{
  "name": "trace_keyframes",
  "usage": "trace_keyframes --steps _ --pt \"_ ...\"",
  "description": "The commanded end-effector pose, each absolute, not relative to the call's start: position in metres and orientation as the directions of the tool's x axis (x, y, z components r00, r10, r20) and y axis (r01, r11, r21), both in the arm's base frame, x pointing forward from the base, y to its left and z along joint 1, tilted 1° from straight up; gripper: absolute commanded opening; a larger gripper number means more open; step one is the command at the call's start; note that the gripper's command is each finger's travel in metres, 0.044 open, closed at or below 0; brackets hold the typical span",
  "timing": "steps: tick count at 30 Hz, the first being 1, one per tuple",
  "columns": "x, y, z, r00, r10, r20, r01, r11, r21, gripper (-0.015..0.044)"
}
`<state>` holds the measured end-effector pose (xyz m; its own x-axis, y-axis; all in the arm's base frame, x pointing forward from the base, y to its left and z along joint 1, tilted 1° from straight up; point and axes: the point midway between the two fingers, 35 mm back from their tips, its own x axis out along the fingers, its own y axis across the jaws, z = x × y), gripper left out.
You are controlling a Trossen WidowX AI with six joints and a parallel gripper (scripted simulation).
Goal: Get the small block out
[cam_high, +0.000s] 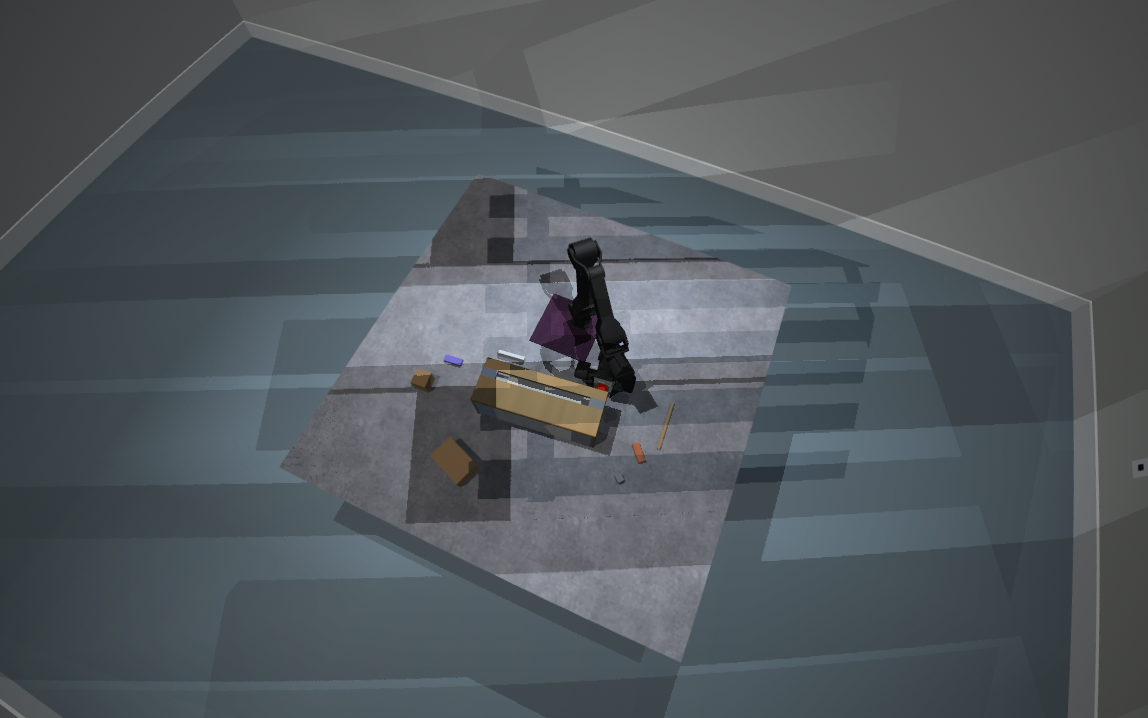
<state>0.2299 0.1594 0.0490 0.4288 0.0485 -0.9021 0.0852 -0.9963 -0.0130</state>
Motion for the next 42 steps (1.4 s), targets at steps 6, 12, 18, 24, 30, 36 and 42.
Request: trace_keyframes --steps 6,12,18,24,30,36,42 --pt "0.228 0.157 0.041 0.421 0.041 -0.906 0.089 -0.996 -0.004 0.0154" --pt "0.228 0.158 0.042 0.421 0.041 -0.906 0.088 -0.996 -0.004 0.0035" --pt "0.23 0.159 0.073 0.424 0.041 -0.905 0.086 -0.996 -0.005 0.0" --pt "0.228 0.158 0.105 0.427 0.041 -0.904 0.084 -0.996 -0.006 0.0" --pt "0.228 0.157 0.107 0.426 0.043 -0.904 0.088 -0.996 -0.006 0.0" --pt "0.232 0.15 0.136 0.422 0.101 -0.901 0.209 -0.978 -0.011 0.0" --pt "0.231 0.14 0.169 0.426 0.166 -0.889 0.344 -0.939 -0.01 0.0"
